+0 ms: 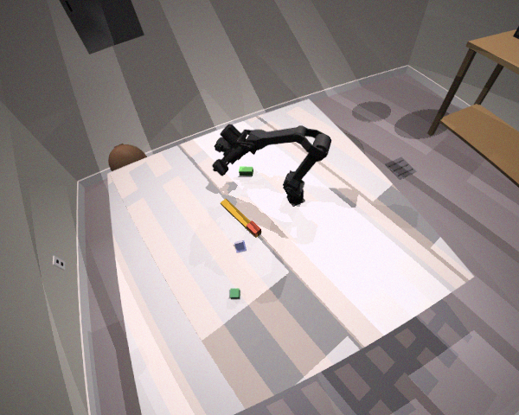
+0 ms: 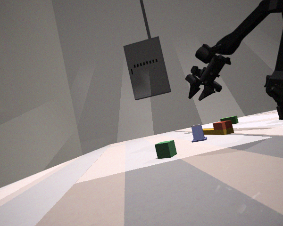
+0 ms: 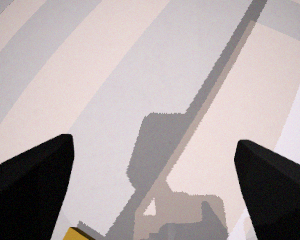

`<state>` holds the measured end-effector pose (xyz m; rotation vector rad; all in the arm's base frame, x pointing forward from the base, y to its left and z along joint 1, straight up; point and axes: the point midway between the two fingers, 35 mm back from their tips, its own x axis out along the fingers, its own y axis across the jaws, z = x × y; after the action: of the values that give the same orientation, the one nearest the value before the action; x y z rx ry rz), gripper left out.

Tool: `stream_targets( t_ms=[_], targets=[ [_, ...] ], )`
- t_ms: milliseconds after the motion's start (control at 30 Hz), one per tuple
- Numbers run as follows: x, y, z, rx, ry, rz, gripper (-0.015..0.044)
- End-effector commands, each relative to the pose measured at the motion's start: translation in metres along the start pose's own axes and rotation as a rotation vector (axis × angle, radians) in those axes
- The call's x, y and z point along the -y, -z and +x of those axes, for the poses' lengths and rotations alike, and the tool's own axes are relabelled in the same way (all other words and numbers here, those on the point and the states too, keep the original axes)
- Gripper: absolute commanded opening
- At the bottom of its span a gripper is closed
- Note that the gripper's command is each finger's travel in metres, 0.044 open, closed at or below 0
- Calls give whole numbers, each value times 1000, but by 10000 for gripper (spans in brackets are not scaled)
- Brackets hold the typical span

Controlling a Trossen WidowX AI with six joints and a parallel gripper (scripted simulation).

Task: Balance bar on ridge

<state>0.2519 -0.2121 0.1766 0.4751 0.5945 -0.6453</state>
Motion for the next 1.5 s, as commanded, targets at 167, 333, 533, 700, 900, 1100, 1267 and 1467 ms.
stream_targets(
  t_ms=[167,333,533,700,900,1100,1267,1467],
  targets=[
    [-32,25,9,-189,-10,123,315],
    [-50,39,9,-291,3,181,315],
    [-71,57,5,-409,38,240,315],
    [-86,72,0,-499,83,280,315],
    [-103,90,-9,-597,155,318,315],
    [-117,107,-21,-679,243,345,315],
    [-127,120,-33,-734,328,358,315],
    [-134,128,-42,-763,392,362,315]
  ],
)
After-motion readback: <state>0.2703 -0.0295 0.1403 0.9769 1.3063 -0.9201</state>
